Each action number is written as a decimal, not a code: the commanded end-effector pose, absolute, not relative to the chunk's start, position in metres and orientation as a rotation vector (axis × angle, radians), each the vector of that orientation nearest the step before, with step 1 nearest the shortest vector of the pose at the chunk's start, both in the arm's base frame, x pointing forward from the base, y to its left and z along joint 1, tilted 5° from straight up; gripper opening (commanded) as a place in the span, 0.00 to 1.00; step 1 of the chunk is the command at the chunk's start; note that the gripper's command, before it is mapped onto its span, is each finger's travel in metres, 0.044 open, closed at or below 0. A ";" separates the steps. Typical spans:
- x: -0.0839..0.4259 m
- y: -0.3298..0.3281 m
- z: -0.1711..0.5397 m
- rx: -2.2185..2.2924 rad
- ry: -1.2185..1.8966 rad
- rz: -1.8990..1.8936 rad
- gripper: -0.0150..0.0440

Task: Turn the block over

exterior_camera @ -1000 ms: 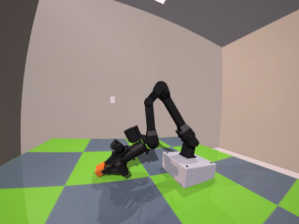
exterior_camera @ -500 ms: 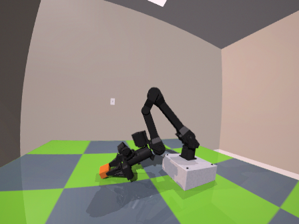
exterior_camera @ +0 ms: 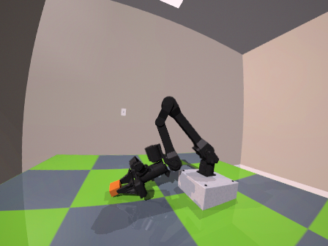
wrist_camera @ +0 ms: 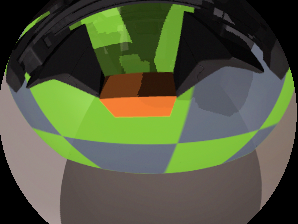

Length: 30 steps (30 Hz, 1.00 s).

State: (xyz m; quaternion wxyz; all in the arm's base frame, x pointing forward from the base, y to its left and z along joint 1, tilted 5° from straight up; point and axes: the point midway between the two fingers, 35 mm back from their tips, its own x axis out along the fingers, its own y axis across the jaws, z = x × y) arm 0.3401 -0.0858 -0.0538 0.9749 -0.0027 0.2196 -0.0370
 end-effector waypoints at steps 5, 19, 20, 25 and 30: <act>0.340 -0.085 -0.053 -0.002 0.437 -0.070 0.61; 0.340 -0.085 -0.053 -0.002 0.437 -0.070 1.00; 0.340 -0.085 -0.053 -0.002 0.437 -0.070 1.00; 0.340 -0.085 -0.053 -0.002 0.437 -0.070 1.00; 0.340 -0.085 -0.053 -0.002 0.437 -0.070 1.00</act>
